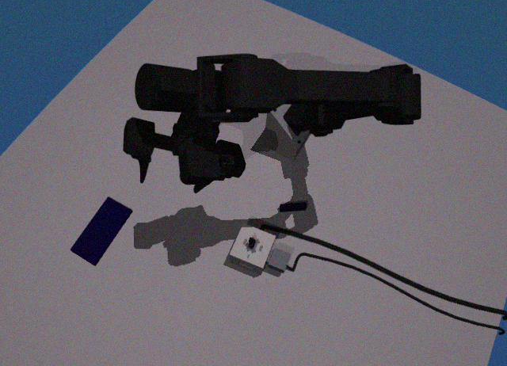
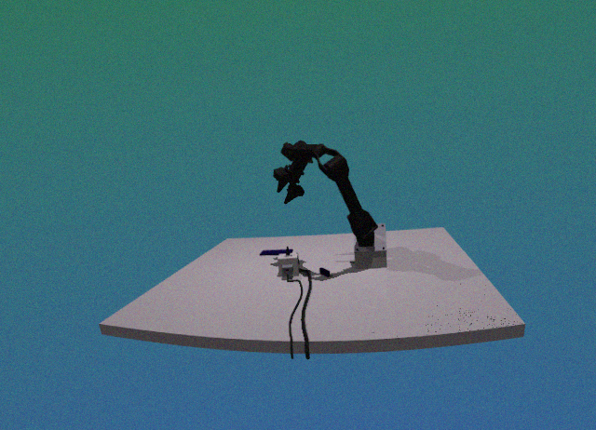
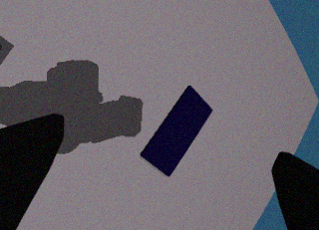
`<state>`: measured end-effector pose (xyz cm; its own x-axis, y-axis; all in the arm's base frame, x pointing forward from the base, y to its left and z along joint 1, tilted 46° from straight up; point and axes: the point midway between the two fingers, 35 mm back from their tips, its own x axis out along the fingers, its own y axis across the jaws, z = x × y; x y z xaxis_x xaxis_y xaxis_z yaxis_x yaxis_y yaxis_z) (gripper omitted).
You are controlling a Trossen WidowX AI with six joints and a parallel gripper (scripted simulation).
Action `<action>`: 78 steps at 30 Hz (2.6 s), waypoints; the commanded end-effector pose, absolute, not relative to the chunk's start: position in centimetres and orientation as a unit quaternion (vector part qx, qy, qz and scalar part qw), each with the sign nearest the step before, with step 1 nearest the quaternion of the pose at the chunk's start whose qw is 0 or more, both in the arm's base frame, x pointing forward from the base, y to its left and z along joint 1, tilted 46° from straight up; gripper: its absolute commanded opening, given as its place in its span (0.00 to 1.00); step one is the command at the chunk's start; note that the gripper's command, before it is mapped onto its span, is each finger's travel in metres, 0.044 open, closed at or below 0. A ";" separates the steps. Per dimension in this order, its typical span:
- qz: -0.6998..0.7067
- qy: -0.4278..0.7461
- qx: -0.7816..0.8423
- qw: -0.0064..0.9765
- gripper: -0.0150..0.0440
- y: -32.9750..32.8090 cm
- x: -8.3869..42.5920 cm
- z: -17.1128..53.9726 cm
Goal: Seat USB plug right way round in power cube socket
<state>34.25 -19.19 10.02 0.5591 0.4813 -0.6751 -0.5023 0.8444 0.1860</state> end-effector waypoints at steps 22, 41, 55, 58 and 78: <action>0.678 0.207 -0.330 0.623 1.00 1.0 31.4 8.8; 0.678 0.206 -0.330 0.624 1.00 2.2 31.4 7.6; 0.678 0.206 -0.329 0.624 1.00 3.1 31.4 6.8; 0.679 0.206 -0.332 0.622 0.91 2.9 31.5 6.8; 0.679 0.206 -0.332 0.622 0.25 2.9 31.5 6.8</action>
